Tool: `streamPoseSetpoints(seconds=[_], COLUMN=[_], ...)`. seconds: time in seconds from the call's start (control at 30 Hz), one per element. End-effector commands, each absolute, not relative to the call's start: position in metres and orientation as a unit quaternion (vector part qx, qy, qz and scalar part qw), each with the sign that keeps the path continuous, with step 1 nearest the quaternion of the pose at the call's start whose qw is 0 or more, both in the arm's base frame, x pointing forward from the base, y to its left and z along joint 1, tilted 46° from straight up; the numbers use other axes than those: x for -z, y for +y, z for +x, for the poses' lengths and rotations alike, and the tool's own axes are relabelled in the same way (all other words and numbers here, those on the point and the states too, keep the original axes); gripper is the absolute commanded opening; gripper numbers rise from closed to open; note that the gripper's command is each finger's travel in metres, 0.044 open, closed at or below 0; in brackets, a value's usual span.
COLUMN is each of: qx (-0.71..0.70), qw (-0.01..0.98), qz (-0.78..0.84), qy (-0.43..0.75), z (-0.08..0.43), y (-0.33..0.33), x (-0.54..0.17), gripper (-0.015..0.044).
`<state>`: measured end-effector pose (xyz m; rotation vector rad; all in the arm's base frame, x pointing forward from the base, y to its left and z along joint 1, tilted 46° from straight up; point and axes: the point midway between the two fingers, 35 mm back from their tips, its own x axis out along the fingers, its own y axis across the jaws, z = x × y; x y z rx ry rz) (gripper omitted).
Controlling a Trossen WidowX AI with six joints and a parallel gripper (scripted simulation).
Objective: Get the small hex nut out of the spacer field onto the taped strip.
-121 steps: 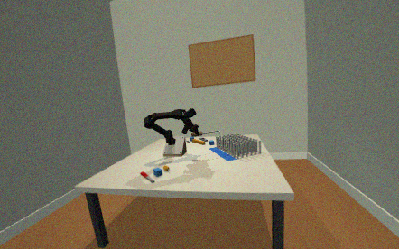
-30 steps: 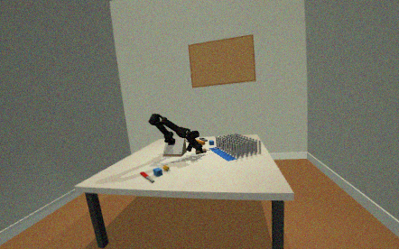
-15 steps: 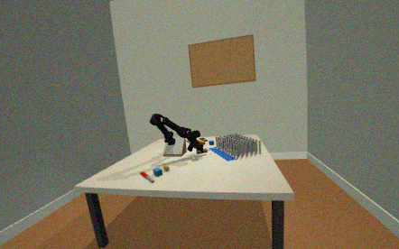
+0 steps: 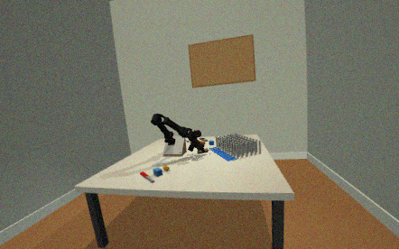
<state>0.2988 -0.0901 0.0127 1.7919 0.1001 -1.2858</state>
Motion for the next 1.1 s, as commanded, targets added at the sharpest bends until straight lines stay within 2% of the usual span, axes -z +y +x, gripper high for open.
streamPoseSetpoints(seconds=[0.0, 1.07], qx=[0.515, 0.515], qw=[0.451, 0.450], qz=[0.728, 0.729], qy=[0.037, 0.037], z=[0.305, 0.320], y=[-0.088, -0.082], x=[-0.015, -0.008], gripper=[0.0000, 0.0000])
